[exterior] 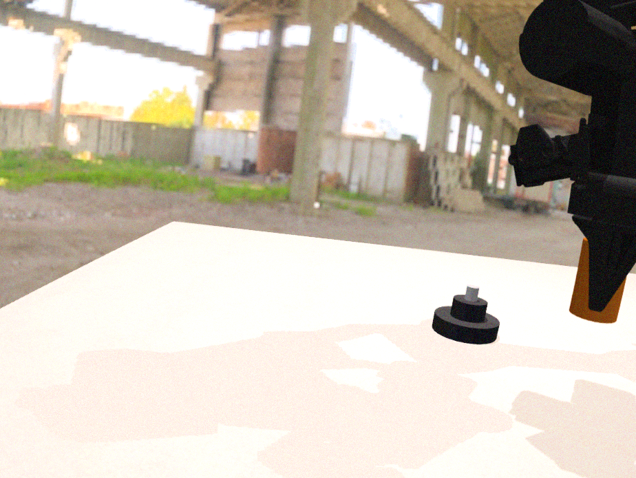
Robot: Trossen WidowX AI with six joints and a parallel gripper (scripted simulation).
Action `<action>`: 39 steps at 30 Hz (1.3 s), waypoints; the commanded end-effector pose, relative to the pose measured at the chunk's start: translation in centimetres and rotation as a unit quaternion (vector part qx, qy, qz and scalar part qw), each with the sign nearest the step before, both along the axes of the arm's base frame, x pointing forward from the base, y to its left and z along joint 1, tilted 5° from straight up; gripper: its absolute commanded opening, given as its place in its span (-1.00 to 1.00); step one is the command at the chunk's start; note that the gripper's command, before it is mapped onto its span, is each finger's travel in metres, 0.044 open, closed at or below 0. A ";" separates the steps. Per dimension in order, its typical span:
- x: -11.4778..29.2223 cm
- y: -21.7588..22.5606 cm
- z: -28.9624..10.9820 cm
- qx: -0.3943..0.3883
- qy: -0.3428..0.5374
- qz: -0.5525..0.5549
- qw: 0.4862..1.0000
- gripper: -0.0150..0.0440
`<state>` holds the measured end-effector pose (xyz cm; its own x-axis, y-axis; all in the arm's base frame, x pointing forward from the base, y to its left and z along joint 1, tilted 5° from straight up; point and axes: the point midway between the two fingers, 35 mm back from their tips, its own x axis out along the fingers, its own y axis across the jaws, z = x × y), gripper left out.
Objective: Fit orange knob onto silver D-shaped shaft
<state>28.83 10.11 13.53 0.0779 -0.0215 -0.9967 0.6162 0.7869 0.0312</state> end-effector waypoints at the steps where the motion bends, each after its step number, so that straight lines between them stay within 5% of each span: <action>1: -0.1 0.0 2.0 0.002 -0.011 -0.002 1.000 -0.49; 17: -0.4 -0.2 4.1 0.002 -0.010 -0.006 1.000 -0.49; 39: 1.7 -6.3 2.7 0.002 -0.006 -0.019 1.000 -0.49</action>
